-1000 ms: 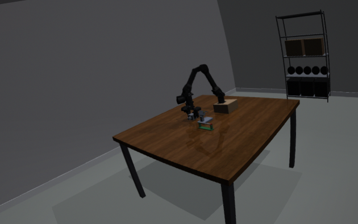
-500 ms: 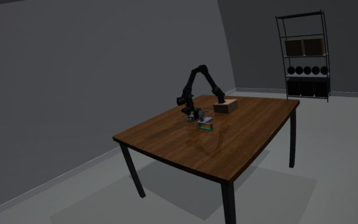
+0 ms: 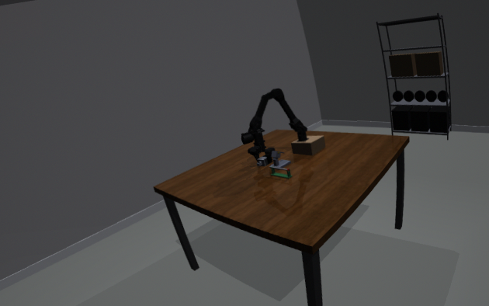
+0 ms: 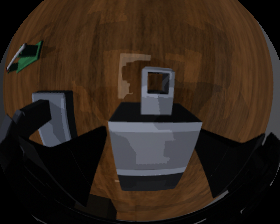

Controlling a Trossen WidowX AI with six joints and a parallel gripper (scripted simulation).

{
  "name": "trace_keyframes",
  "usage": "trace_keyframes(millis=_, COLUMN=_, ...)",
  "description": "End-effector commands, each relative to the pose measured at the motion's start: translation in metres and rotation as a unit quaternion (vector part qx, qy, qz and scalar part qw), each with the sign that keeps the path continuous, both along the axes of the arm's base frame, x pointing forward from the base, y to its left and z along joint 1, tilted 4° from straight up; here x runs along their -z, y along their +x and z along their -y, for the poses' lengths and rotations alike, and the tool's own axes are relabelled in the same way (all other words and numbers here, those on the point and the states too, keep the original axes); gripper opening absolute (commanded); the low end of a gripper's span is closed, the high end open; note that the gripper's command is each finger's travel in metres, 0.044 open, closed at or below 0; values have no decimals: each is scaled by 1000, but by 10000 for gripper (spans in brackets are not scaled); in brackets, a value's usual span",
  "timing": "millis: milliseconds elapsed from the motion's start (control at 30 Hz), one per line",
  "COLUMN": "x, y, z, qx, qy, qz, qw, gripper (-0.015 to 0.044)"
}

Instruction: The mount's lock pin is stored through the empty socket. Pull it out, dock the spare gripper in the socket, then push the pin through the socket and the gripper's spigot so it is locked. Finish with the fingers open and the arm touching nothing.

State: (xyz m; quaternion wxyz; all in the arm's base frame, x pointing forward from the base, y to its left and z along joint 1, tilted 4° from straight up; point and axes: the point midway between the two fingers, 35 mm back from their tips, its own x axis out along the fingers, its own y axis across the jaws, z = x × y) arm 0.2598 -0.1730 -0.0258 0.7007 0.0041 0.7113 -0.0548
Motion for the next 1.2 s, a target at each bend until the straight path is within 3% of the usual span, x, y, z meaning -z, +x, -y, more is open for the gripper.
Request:
trace_keyframes(millis=0, x=-8, y=1, z=0, qx=0, qy=-1, qz=2, qw=1000, gripper=440)
trace_keyframes(millis=933, x=-50, y=-7, z=-9, qx=-6, qy=14, qz=-23, qw=1000, gripper=440)
trace_keyframes(millis=1167, x=-42, y=-7, z=-9, qx=-7, qy=15, qz=-26, qw=1000, gripper=440)
